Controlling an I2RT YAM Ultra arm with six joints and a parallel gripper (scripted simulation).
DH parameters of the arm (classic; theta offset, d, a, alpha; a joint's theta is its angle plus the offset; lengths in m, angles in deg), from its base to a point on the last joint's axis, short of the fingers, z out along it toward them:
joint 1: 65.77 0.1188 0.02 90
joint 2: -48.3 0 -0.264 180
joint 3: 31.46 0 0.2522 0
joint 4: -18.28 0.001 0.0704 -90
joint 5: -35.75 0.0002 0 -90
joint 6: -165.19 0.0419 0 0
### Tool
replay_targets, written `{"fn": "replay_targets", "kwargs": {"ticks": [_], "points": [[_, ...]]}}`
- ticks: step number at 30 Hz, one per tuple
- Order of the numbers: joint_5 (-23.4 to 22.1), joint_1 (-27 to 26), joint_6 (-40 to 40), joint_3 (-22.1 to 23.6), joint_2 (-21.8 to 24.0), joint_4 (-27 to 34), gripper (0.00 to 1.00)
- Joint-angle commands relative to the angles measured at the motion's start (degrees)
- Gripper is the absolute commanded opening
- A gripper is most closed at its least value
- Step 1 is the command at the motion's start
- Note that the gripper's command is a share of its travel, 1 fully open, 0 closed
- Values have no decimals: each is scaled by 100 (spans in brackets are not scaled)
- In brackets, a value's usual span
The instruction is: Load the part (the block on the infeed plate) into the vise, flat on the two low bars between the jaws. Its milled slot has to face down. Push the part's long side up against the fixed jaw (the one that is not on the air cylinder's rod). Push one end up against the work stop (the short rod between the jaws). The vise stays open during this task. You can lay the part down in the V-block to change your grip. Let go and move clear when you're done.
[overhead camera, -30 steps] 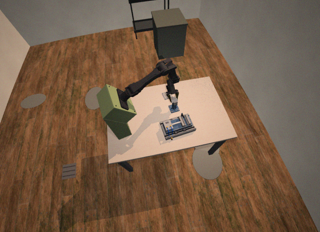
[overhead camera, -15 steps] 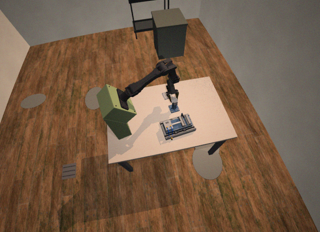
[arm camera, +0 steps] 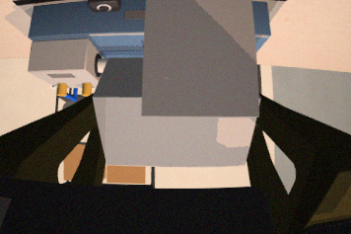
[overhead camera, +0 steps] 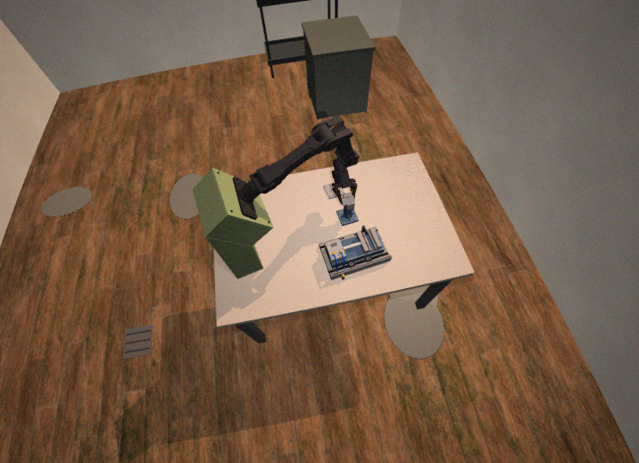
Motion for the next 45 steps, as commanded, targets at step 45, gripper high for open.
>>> {"fn": "replay_targets", "kwargs": {"ticks": [45], "points": [[88,136,124,182,420,247,0]]}}
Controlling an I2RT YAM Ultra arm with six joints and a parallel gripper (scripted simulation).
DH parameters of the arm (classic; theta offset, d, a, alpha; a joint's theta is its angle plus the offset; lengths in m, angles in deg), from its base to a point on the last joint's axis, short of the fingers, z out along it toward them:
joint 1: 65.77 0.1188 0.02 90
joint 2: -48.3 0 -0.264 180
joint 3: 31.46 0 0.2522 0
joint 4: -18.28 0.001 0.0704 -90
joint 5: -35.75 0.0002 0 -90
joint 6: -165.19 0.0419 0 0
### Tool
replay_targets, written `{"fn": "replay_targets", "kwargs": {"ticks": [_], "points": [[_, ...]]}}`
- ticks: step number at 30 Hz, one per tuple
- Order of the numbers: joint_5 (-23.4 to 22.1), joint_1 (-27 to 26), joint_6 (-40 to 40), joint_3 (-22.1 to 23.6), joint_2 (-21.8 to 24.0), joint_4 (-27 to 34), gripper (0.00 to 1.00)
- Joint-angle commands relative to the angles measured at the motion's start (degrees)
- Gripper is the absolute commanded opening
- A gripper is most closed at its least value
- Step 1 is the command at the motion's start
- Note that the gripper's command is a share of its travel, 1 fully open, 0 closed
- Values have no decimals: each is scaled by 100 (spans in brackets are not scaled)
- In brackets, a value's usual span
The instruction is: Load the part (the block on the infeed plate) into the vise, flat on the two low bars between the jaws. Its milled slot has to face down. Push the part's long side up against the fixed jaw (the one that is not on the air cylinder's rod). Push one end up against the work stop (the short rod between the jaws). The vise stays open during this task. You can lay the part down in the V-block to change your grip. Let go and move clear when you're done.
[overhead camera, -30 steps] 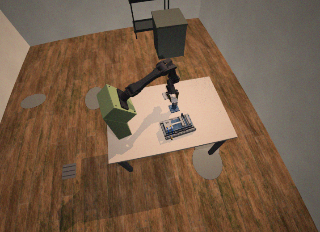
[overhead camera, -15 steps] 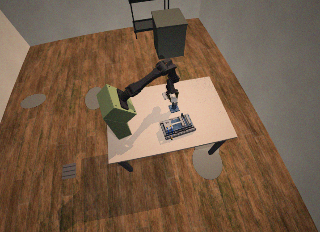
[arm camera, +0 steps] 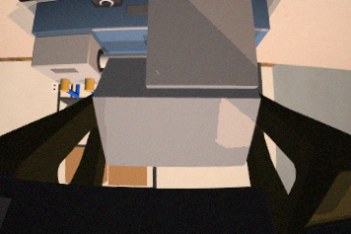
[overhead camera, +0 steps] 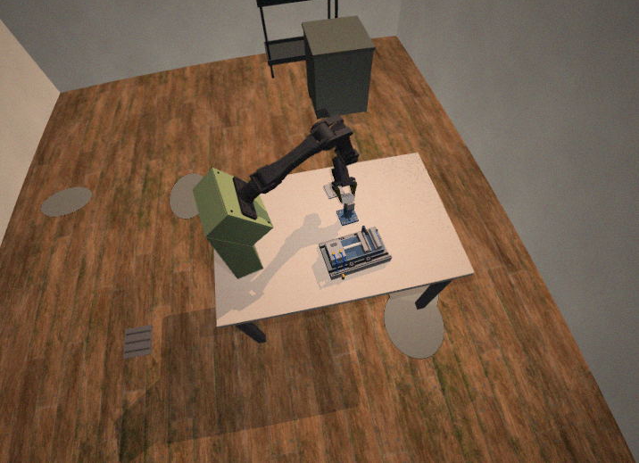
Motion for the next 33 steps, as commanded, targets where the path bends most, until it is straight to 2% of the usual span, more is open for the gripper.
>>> {"fn": "replay_targets", "kwargs": {"ticks": [1,33], "points": [[116,84,57,64,220,182,0],[143,132,126,200,448,384,0]]}}
